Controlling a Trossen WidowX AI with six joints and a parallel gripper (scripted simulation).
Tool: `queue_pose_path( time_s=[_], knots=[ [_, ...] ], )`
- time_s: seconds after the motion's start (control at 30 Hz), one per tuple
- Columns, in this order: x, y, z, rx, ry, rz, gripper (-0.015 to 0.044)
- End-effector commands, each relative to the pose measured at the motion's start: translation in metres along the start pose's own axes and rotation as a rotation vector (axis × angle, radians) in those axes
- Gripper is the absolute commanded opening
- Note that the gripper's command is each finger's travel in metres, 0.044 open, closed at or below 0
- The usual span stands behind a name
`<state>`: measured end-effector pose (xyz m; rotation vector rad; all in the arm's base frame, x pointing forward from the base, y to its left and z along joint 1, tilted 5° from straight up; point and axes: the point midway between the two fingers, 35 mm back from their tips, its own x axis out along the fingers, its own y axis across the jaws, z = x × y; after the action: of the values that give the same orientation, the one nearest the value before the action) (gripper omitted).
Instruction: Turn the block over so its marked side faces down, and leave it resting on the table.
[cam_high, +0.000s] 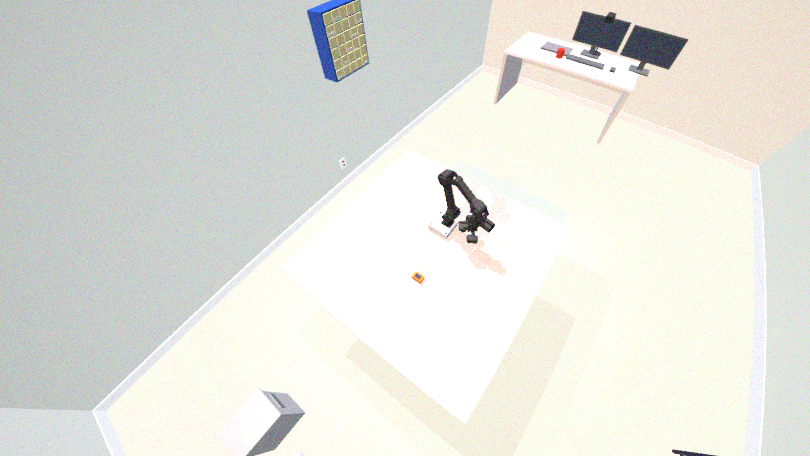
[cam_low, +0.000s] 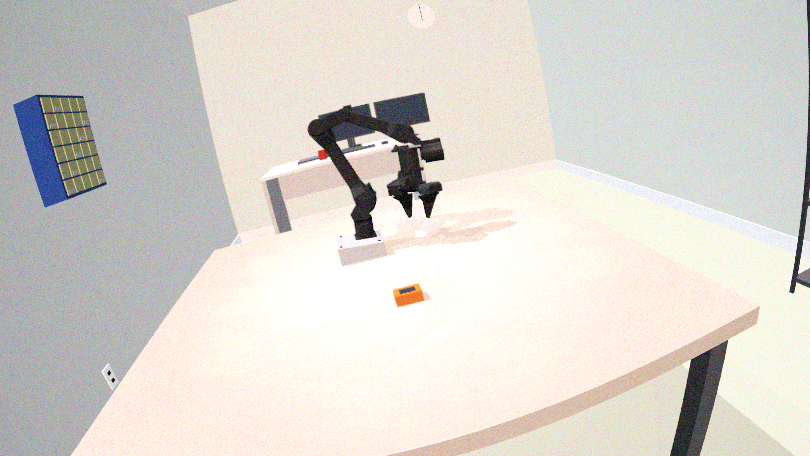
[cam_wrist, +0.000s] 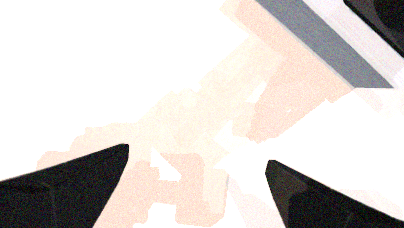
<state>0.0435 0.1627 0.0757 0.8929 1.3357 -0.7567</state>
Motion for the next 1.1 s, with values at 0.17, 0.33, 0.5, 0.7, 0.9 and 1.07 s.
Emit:
queue_pose_path(
  time_s=[0.17,0.33,0.5,0.7,0.9,1.07],
  knots=[
    [-0.012,0.048,0.0,-0.144,-0.003,-0.028,0.044],
    [-0.017,0.106,0.017,-0.3,0.004,-0.049,0.044],
    [-0.015,0.154,0.048,-0.423,0.005,-0.056,0.044],
    [-0.004,0.208,0.11,-0.584,0.045,-0.07,0.044],
    [0.011,0.237,0.186,-0.759,0.083,-0.058,0.044],
    [0.02,0.252,0.255,-0.975,0.104,-0.028,0.044]
  ],
)
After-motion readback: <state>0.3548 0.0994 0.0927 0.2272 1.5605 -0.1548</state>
